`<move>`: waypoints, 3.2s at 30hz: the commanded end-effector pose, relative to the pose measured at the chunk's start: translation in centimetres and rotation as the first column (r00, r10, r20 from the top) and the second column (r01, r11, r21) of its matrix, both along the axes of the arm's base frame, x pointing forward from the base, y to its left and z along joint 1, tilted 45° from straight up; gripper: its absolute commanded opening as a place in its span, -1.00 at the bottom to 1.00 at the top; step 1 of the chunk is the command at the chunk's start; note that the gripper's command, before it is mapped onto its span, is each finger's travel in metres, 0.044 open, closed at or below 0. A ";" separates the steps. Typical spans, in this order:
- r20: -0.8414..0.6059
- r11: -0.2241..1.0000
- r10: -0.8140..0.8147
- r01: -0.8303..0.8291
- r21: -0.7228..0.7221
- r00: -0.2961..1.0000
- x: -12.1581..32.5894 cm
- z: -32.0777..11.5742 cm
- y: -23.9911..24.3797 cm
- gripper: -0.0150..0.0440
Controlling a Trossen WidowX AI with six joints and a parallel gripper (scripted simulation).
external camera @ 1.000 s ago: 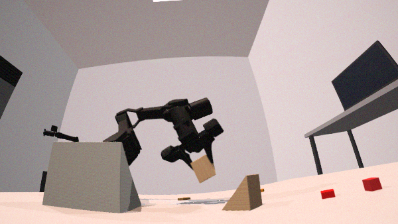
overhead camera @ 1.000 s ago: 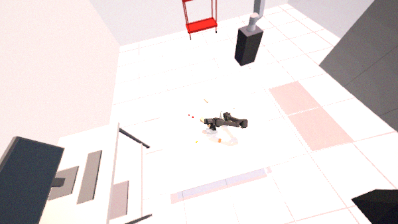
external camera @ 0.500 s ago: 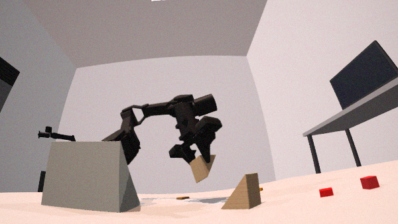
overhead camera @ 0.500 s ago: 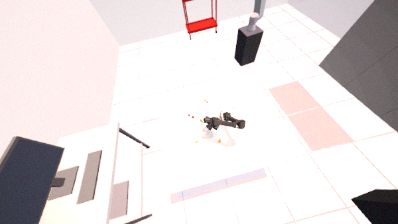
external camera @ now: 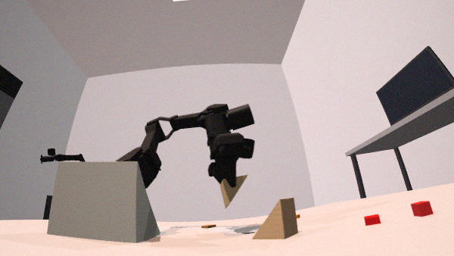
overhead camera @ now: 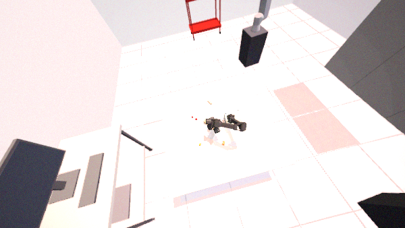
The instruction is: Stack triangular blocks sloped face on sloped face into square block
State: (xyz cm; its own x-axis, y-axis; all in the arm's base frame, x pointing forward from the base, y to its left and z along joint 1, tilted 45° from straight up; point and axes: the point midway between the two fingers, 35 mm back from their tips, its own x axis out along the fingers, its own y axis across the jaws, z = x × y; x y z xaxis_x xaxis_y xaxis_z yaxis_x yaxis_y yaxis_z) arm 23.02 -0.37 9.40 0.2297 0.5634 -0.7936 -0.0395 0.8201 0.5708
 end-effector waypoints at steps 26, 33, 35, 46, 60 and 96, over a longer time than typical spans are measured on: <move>-0.670 0.763 -0.453 0.645 0.051 0.588 1.3 0.4 -0.9 -0.49; -0.682 0.753 -0.458 0.657 0.043 0.570 1.3 0.4 -1.2 -0.49; -0.681 0.752 -0.461 0.658 0.040 0.569 1.4 0.2 -2.1 -0.49; -0.678 0.752 -0.468 0.659 0.032 0.567 1.2 -1.0 -7.4 -0.49; -0.680 0.753 -0.462 0.657 0.038 0.570 0.8 -3.0 -10.6 -0.49; -0.682 0.756 -0.455 0.654 0.044 0.572 3.7 -11.2 -6.5 -0.49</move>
